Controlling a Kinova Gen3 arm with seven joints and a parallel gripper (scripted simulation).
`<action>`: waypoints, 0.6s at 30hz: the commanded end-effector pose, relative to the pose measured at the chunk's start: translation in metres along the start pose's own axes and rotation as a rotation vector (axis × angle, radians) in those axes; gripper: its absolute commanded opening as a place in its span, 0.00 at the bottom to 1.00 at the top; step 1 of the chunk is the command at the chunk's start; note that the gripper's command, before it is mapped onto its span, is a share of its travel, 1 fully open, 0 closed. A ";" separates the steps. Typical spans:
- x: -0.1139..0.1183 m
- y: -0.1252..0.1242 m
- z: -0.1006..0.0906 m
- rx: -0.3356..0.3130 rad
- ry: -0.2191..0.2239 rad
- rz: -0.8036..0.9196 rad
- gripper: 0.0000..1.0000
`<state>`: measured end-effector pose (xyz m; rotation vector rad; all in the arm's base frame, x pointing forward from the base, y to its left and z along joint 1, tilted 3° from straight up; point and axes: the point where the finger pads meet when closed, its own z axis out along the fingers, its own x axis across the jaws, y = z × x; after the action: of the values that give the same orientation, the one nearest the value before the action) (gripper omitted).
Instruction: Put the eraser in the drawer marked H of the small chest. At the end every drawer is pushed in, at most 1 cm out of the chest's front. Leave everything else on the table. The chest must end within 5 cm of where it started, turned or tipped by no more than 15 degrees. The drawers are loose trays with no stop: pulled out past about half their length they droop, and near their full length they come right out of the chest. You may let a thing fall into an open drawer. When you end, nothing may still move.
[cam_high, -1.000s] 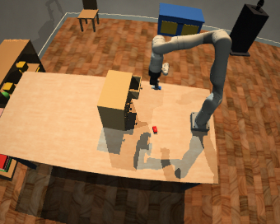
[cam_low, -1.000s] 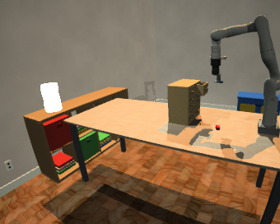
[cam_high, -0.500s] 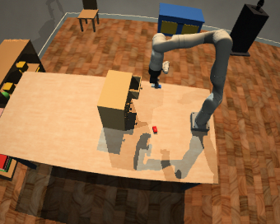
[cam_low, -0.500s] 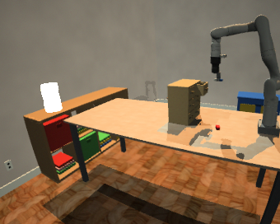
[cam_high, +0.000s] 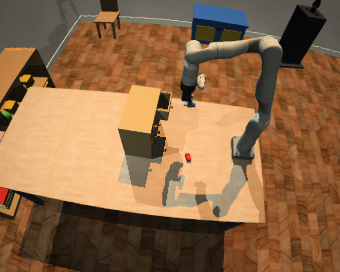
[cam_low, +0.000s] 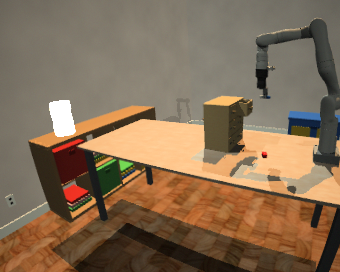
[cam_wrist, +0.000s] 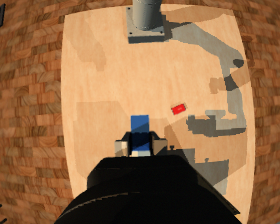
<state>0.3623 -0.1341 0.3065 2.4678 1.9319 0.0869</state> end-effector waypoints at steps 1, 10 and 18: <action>0.000 0.000 -0.001 -0.004 -0.001 0.001 0.45; 0.000 0.000 -0.001 -0.016 -0.001 0.000 0.45; 0.000 0.000 -0.001 -0.042 -0.001 0.000 0.45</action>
<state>0.3635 -0.1329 0.3053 2.4450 1.9196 0.1240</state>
